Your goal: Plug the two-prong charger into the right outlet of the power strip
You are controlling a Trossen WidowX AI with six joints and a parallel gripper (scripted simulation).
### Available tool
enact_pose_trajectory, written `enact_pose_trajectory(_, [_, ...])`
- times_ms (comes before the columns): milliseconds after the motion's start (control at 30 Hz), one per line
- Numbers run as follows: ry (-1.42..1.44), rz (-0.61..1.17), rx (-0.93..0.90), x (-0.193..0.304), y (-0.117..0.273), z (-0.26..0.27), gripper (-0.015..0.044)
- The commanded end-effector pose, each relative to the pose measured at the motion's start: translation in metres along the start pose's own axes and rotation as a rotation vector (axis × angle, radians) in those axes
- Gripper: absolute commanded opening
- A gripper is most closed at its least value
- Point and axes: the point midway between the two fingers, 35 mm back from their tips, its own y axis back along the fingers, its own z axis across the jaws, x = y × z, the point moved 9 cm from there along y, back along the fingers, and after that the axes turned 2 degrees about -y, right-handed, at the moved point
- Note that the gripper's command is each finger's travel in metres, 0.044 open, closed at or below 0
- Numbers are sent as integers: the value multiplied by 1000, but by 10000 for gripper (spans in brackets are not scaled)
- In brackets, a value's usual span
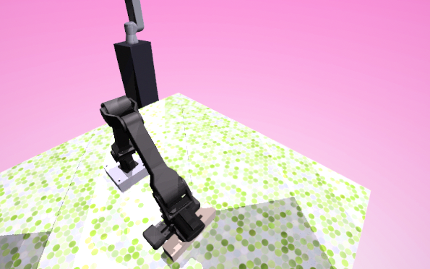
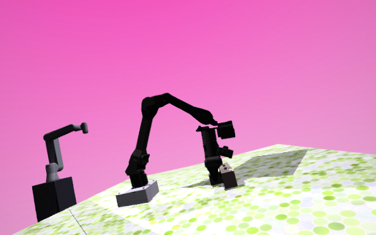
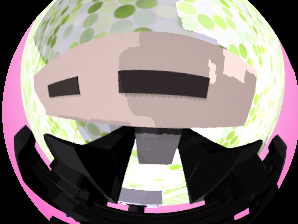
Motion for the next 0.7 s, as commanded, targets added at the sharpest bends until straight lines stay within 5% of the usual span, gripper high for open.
enact_pose_trajectory(0, [0,-1,0,0,0,0,289])
enact_pose_trajectory(200, [0,-2,0,0,0,0,440])
enact_pose_trajectory(667, [0,-9,0,4,0,0,440])
